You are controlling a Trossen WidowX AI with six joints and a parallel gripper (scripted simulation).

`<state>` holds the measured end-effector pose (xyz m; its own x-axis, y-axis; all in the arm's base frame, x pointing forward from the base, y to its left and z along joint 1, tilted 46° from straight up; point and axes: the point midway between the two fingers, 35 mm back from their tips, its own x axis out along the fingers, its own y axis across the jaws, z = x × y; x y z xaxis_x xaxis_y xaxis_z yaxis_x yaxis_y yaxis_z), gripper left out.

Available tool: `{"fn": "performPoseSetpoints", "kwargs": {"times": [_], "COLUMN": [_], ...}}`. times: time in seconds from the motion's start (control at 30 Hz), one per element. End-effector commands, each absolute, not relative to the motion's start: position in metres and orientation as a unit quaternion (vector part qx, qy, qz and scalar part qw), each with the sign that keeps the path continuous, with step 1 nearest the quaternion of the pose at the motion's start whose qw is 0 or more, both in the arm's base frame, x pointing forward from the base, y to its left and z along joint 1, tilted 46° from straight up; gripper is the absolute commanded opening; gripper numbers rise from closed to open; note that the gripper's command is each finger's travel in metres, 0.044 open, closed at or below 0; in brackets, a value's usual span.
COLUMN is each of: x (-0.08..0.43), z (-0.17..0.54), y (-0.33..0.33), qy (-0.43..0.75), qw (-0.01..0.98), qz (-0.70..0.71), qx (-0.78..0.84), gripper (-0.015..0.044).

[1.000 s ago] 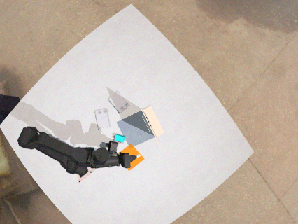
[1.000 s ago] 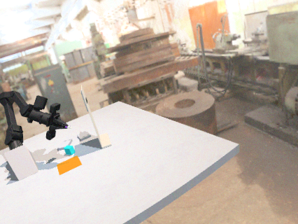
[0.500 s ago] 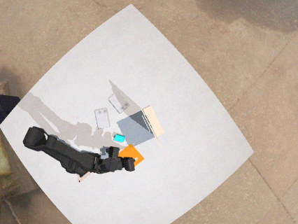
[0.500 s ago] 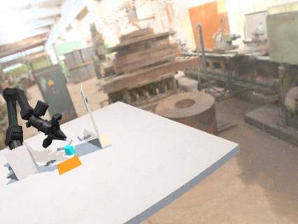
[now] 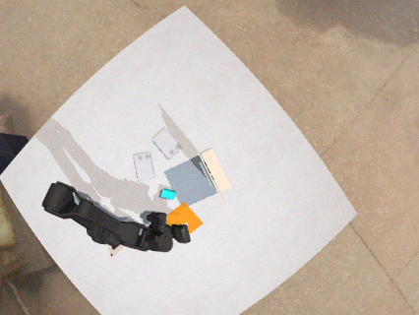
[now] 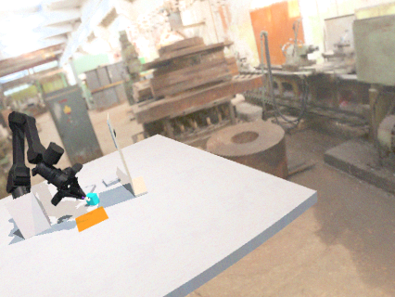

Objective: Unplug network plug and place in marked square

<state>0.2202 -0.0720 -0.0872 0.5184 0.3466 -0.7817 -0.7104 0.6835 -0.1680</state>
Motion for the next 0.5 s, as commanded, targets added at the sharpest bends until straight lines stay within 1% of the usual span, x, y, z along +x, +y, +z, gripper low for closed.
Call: {"fn": "performPoseSetpoints", "kwargs": {"times": [0.0, 0.47], "x": [0.2128, 0.2137], "z": [-0.0934, -0.1011], "y": [-0.0641, -0.0581], "qy": [0.366, 0.367], "qw": [0.837, 0.837], "qz": [0.336, 0.337], "qx": [-0.227, -0.226], "gripper": [0.0000, 0.0000]}}
